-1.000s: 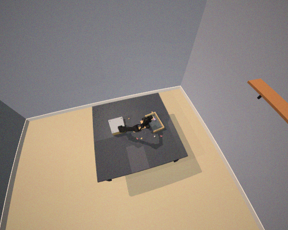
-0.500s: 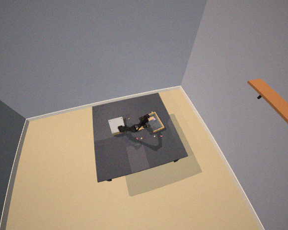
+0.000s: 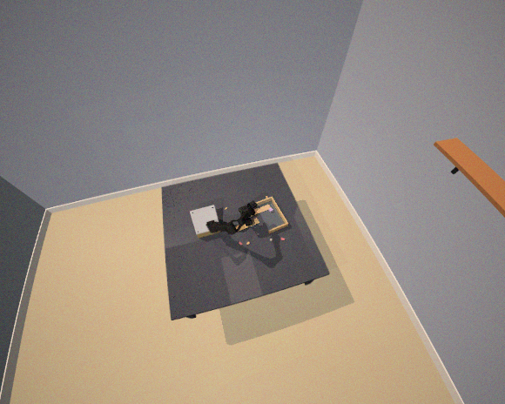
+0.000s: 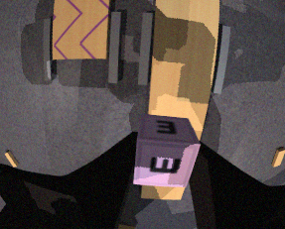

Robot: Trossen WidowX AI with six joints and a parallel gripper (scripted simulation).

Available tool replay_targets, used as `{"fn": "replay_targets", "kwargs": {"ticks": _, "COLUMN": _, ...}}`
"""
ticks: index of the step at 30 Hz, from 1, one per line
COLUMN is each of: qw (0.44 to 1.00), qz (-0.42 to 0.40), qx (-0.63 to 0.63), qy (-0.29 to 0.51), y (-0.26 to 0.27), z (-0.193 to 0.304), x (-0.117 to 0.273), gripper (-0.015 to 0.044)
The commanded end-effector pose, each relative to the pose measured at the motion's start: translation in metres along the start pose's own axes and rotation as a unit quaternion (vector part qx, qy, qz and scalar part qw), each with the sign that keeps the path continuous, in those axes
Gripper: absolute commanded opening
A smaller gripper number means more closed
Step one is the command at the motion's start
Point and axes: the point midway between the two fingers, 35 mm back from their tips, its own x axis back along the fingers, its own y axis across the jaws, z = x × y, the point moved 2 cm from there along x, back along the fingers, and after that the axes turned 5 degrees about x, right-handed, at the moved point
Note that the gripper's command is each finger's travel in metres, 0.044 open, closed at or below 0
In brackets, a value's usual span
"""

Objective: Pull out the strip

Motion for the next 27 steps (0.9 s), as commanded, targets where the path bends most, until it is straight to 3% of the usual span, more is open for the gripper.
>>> {"fn": "replay_targets", "kwargs": {"ticks": 1, "qw": 1.0, "qz": -0.003, "qx": -0.001, "qy": -0.001, "y": 0.001, "z": 0.001, "x": 0.013, "gripper": 0.0}}
{"fn": "replay_targets", "kwargs": {"ticks": 6, "qw": 1.0, "qz": -0.003, "qx": -0.001, "qy": -0.001, "y": 0.001, "z": 0.002, "x": 0.034, "gripper": 0.0}}
{"fn": "replay_targets", "kwargs": {"ticks": 27, "qw": 1.0, "qz": -0.003, "qx": -0.001, "qy": -0.001, "y": 0.001, "z": 0.002, "x": 0.034, "gripper": 0.0}}
